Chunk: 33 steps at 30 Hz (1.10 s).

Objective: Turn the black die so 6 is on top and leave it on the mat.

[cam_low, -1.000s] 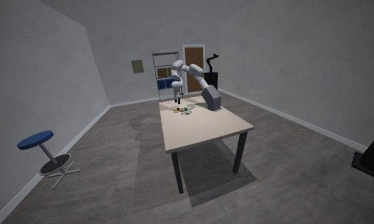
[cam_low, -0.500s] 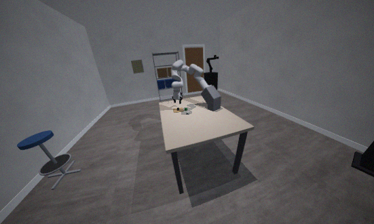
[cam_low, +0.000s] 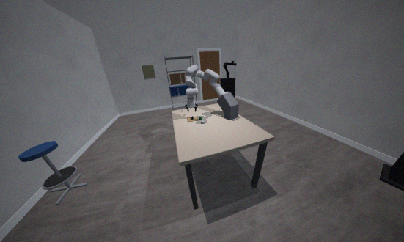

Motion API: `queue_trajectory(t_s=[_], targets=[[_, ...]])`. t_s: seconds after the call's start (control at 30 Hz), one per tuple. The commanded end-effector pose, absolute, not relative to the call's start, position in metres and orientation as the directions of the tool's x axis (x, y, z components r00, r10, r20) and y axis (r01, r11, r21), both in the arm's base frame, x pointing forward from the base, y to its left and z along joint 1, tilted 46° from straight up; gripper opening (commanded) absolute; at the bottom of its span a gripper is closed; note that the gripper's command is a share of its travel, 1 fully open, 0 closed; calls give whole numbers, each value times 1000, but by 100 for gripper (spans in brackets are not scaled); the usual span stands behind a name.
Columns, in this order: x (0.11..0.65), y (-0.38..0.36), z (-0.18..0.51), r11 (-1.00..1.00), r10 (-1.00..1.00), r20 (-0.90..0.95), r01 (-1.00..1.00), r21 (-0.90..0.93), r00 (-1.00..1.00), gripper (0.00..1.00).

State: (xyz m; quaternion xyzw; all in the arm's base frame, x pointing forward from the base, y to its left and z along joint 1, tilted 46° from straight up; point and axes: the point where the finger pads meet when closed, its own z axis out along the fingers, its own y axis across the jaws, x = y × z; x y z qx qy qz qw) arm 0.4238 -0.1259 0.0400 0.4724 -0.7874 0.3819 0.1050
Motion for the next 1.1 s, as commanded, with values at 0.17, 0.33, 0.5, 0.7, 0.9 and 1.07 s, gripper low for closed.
queue_trajectory(t_s=[0.17, 0.33, 0.5, 0.7, 0.9, 1.07], targets=[[424, -126, 40, 85, -711, 642, -941, -328, -287, 100], [424, -126, 40, 78, -712, 644, -943, -322, -279, 47], [424, -126, 40, 78, -712, 644, -943, -322, -279, 47], [424, -126, 40, 78, -712, 644, -943, -322, -279, 47], [424, -126, 40, 78, -712, 644, -943, -322, -279, 47], [424, -126, 40, 78, -712, 644, -943, -322, -279, 47]])
